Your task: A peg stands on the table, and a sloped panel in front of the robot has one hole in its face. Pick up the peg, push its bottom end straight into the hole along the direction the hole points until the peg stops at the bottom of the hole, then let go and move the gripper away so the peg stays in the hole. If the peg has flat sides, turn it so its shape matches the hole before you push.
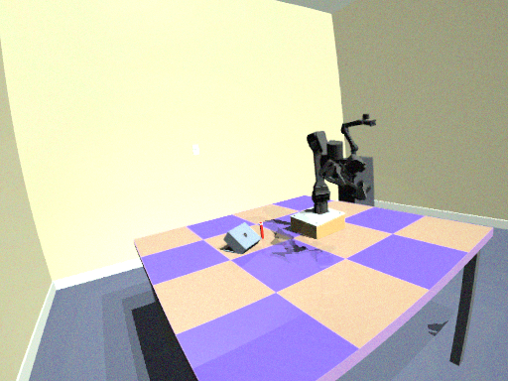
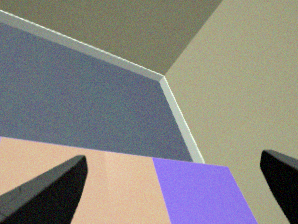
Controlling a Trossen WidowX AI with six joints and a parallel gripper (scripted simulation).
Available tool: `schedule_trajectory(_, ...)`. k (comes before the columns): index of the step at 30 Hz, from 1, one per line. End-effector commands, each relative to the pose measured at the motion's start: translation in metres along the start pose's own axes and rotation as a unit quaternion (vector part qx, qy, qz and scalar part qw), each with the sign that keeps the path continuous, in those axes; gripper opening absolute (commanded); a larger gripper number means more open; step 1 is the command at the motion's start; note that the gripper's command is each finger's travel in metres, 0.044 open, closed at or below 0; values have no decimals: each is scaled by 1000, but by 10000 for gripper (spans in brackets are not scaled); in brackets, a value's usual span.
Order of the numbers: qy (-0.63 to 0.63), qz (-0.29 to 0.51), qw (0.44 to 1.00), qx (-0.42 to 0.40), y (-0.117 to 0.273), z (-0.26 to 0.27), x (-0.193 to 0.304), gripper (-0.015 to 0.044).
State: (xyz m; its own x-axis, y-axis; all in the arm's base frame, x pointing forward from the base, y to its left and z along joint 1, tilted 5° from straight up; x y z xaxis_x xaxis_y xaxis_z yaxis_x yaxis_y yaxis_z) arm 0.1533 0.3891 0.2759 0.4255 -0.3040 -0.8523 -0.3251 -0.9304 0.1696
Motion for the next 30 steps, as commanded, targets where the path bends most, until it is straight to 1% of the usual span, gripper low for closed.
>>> schedule_trajectory(1, -32, 23, 999, 8, 1, -12, 14, 440)
schedule_trajectory(16, -163, 124, 977, 63, 13, -64, 75, 440)
schedule_trajectory(25, -229, 167, 954, 100, 30, -88, 106, 440)
schedule_trajectory(30, -280, 198, 931, 124, 39, -102, 126, 440)
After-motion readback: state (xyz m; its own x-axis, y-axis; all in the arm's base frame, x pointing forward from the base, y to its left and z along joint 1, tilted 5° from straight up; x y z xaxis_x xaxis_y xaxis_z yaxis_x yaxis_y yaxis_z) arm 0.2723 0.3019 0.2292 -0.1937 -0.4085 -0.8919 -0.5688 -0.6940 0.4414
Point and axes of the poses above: the point midway between the two fingers, 35 mm back from their tips, its own y axis back along the fingers, its own z axis across the jaws, x = y × z, the point moved 5 cm from there along y, back along the fingers, and after that the axes turned 9 degrees about -y, right-handed, at the moved point
